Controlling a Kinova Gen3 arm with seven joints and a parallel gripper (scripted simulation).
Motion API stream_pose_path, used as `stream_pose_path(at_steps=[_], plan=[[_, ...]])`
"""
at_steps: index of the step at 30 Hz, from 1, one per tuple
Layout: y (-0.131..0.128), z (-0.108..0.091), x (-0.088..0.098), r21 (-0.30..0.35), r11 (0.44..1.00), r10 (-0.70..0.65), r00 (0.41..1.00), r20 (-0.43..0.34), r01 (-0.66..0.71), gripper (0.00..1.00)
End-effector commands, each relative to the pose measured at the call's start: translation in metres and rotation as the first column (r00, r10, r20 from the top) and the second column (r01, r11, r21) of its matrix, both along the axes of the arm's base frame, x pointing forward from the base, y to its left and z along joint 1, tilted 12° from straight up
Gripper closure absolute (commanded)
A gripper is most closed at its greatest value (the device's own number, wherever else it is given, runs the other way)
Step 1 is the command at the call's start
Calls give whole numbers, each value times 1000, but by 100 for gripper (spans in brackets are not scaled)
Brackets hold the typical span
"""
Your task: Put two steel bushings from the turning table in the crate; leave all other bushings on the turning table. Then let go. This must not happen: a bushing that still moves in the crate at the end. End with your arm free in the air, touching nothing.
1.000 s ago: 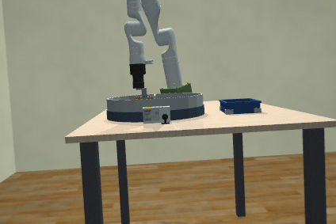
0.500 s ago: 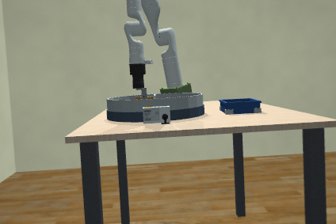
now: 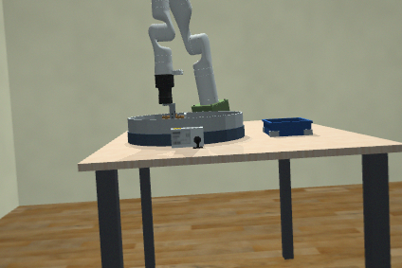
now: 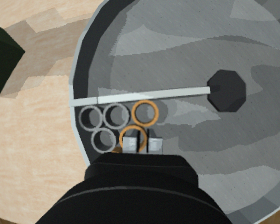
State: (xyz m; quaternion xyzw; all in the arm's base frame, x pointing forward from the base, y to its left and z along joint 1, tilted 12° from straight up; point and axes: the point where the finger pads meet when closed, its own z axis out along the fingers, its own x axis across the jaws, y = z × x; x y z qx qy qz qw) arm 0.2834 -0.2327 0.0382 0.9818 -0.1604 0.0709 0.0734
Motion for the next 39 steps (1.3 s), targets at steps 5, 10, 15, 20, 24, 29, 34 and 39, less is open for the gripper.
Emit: stream_pose_path(at_steps=[5,10,15,20,24,29,34,39], plan=[[0,5,0,-1,1000,0,1000,1,0,100],[1,8,-1,-1,1000,0,1000,1,0,100],[1,8,-1,-1,1000,0,1000,1,0,100],[1,9,-1,-1,1000,0,1000,1,0,100],[2,15,-1,-1,1000,0,1000,1,0,100],[2,15,-1,-1,1000,0,1000,1,0,100],[2,15,-1,-1,1000,0,1000,1,0,100],[3,19,-2,-1,1000,0,1000,1,0,100]])
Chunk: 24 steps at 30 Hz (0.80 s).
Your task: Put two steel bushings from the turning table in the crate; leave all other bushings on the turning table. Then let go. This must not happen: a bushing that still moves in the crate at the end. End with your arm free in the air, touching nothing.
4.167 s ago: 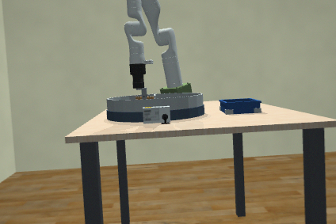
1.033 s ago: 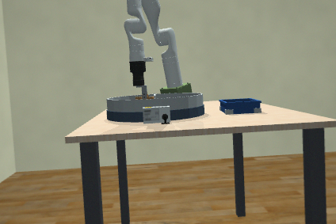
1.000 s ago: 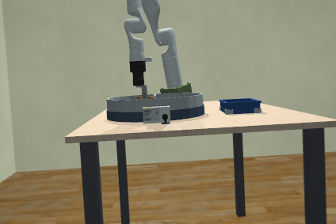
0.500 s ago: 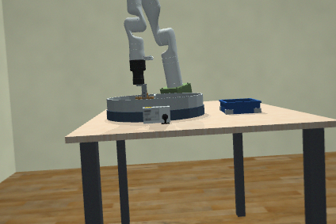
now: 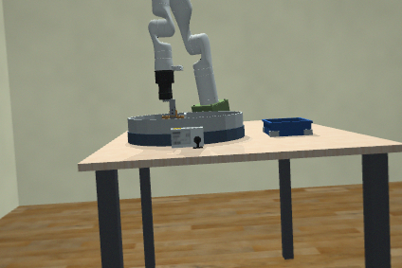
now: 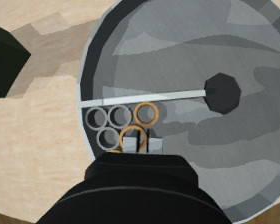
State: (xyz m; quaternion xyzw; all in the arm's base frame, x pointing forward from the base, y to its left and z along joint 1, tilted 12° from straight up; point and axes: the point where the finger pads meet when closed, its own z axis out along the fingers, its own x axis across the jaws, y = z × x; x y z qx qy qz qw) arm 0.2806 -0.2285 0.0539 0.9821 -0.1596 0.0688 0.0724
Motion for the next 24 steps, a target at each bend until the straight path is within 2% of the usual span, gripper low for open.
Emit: stream_pose_path(at_steps=[1,24], plan=[[-1,5,1,-3,1000,-1,1000,5,1,100],[1,14,0,-3,1000,-1,1000,5,1,100]])
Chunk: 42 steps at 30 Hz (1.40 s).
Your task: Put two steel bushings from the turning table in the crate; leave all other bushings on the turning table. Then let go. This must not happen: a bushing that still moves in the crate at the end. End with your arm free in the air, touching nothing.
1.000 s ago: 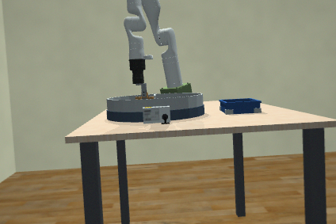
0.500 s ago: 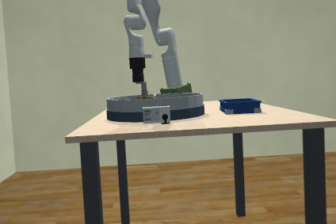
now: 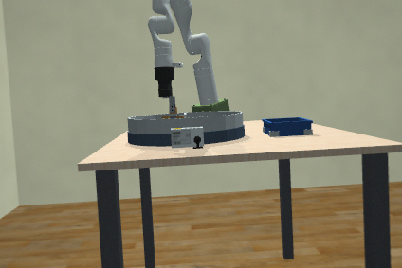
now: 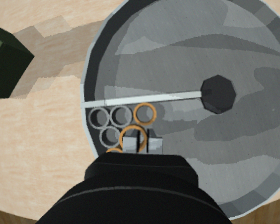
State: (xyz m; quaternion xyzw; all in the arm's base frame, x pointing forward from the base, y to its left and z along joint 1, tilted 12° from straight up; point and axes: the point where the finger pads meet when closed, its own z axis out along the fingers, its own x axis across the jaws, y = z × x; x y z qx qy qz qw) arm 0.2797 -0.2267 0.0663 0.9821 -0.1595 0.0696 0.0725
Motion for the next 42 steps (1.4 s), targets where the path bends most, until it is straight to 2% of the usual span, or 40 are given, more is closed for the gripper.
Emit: stream_pose_path(at_steps=[1,24,29,42], plan=[[-1,1,0,-3,1000,-1,1000,3,1,100],[0,9,0,-2,1000,-1,1000,3,1,100],[4,29,-3,-3,1000,-2,1000,3,2,100],[5,33,-3,-2,1000,-2,1000,3,2,100]])
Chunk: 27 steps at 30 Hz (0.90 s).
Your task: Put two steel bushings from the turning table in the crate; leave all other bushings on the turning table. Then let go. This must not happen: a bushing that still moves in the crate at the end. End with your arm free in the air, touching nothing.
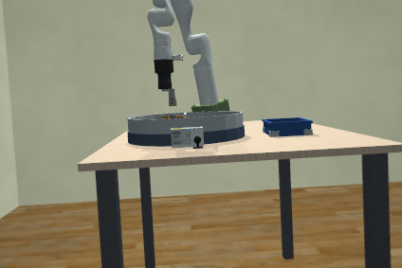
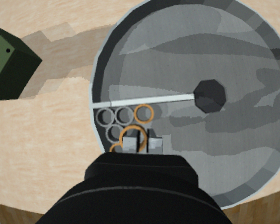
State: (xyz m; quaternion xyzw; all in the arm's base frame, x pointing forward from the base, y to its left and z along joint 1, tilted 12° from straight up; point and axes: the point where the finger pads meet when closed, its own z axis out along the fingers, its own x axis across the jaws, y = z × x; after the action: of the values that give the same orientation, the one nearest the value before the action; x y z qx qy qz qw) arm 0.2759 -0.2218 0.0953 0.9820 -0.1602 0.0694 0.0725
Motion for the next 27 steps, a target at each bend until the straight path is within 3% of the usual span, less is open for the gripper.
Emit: stream_pose_path(at_steps=[1,4,16,21,27], plan=[[1,8,0,-3,1000,0,1000,3,0,100],[3,21,-2,-3,1000,0,1000,4,1,100],[3,21,-2,-3,1000,0,1000,4,1,100],[11,25,46,-3,1000,1,1000,3,-1,100],[11,25,46,-3,1000,1,1000,3,-1,100]])
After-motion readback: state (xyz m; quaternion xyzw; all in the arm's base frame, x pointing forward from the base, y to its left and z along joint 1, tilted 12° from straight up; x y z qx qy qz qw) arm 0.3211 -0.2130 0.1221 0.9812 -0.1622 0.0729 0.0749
